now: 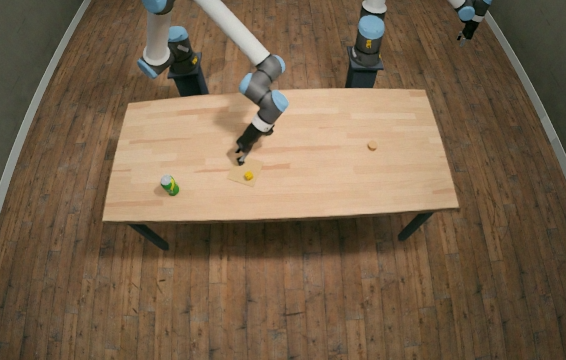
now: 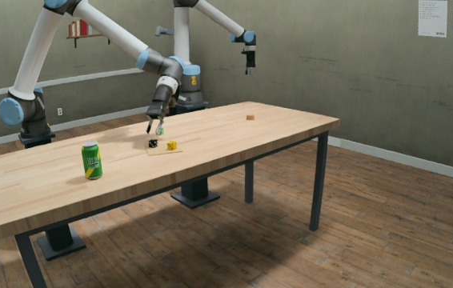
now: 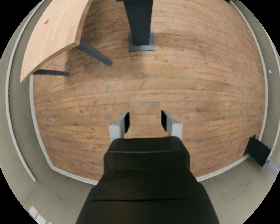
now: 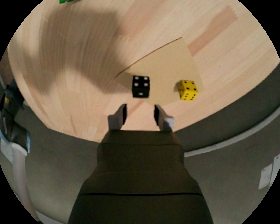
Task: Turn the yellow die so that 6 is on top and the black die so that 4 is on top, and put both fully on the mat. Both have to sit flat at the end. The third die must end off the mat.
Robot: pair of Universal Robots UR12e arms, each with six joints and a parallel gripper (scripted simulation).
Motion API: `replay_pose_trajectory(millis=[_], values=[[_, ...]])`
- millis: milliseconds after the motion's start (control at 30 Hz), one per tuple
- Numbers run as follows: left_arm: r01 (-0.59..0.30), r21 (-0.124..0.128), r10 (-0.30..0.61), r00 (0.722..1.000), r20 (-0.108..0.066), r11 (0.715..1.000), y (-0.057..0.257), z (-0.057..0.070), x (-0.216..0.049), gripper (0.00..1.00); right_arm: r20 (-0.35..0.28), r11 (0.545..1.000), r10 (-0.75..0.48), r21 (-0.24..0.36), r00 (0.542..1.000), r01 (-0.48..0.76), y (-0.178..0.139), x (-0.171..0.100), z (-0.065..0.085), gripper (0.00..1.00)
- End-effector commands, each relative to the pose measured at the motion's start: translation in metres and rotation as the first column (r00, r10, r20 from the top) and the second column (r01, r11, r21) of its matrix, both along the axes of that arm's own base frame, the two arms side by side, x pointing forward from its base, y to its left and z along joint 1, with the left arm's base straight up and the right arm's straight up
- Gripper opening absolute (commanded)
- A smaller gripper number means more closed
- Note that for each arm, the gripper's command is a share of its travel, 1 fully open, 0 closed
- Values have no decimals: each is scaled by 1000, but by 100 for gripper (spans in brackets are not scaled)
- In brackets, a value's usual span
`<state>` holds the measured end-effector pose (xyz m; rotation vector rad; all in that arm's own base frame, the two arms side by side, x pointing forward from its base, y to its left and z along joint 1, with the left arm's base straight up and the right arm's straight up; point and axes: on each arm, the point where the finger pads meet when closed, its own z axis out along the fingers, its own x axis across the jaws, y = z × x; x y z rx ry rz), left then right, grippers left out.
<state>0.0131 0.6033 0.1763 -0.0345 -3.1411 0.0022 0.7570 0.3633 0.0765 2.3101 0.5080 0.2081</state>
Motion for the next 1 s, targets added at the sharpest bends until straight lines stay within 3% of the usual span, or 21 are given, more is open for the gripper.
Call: replay_pose_trajectory(millis=[0,367,967], values=[[0,2,0,1000,0,1000,1,1,0,100,1,1000,0,1,1000,0,0,1,-4,87],[0,2,0,1000,0,1000,1,1,0,100,1,1000,0,1,1000,0,0,1,-25,87],[0,2,0,1000,0,1000,1,1,0,100,1,1000,0,1,1000,0,0,1,-46,87]])
